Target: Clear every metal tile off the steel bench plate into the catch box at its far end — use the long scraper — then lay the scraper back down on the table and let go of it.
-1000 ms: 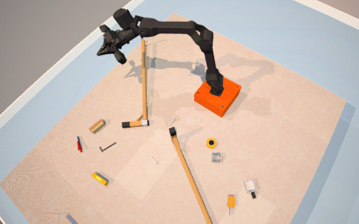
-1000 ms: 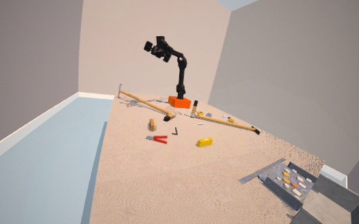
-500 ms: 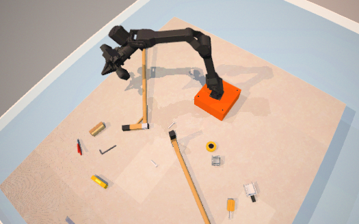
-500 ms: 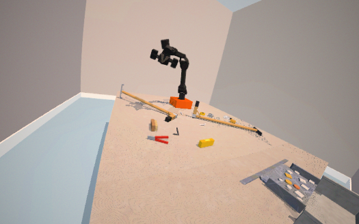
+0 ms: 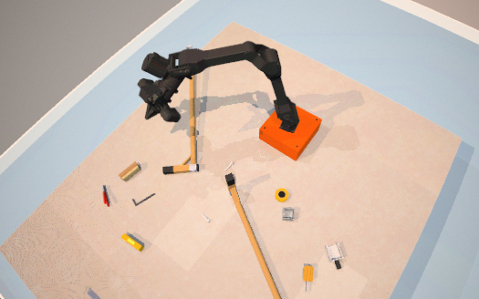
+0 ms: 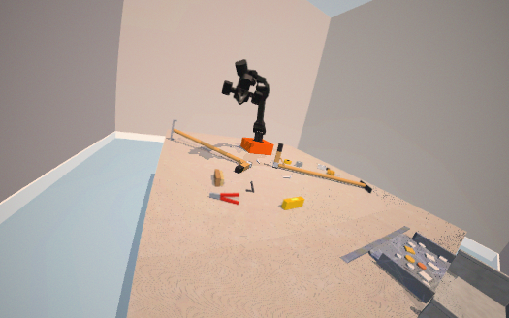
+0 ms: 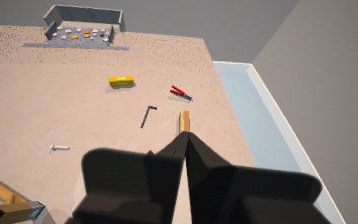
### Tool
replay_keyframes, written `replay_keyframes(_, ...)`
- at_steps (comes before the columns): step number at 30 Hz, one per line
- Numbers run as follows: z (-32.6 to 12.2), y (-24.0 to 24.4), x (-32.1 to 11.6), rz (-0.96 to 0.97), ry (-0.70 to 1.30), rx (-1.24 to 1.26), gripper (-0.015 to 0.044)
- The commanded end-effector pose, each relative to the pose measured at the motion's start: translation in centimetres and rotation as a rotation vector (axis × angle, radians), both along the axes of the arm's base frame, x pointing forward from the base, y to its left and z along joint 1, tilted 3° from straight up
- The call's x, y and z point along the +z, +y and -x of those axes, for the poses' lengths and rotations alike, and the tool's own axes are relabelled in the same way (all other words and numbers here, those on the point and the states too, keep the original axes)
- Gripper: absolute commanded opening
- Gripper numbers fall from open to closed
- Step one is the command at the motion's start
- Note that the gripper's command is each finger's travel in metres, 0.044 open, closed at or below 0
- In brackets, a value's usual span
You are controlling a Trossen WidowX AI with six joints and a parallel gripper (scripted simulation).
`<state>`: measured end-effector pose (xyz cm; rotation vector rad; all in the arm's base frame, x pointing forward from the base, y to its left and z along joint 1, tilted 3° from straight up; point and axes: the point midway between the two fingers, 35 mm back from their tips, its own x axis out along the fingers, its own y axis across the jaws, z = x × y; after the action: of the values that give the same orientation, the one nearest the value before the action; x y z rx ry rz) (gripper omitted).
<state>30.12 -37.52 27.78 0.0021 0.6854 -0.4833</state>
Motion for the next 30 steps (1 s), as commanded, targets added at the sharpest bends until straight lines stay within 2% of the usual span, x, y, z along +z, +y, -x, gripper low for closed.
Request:
replay_keyframes(1,-0.8,0.9,-1.9,-0.058,0.050,0.003,0.0000)
replay_keyframes(30,-3.0,10.5,-8.8,-0.289,0.409,0.066,0.0000)
